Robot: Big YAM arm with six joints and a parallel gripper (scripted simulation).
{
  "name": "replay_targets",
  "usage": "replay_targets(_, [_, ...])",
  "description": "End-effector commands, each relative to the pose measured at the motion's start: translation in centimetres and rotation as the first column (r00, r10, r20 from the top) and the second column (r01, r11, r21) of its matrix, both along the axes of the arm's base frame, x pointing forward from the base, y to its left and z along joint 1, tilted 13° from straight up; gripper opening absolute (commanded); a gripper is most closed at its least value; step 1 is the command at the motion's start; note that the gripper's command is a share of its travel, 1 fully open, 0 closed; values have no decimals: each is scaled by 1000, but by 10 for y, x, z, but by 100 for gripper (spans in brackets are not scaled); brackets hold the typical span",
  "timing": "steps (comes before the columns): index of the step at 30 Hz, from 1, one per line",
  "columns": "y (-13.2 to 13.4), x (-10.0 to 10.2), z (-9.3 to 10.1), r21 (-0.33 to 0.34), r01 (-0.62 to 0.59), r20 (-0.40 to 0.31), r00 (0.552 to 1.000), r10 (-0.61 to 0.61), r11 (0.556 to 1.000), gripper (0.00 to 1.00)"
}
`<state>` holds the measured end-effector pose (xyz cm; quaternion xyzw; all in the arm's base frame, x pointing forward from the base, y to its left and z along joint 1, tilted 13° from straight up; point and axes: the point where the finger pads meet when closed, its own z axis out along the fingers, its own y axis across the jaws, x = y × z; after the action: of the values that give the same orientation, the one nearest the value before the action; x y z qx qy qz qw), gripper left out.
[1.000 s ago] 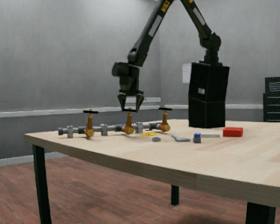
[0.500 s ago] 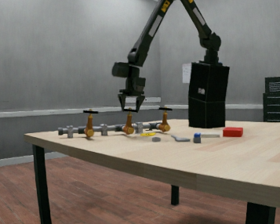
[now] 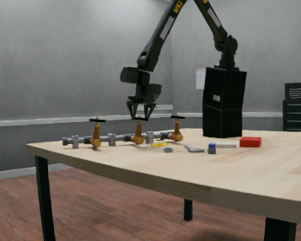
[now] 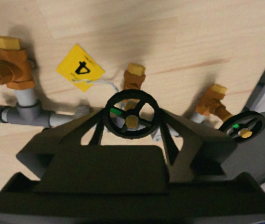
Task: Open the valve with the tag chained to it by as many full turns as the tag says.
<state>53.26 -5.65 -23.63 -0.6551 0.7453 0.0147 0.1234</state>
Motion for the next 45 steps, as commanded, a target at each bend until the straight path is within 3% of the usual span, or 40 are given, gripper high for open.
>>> replay_targets(1, [-1,4,2,-26,-76,12,997,76,997,0])
replay_targets(2, [-1,4,2,-26,-76,12,997,76,997,0])
replay_targets(3, [-1,4,2,-26,-76,12,997,76,997,100])
replay_targets(29, [-1,5,3,-22,-74,15,997,75,997,100])
replay_targets(40, [-1,5,3,2,66,-10,998,-66,998,100])
replay_targets(45, [-1,5,3,29,265,-51,963,-264,964,100])
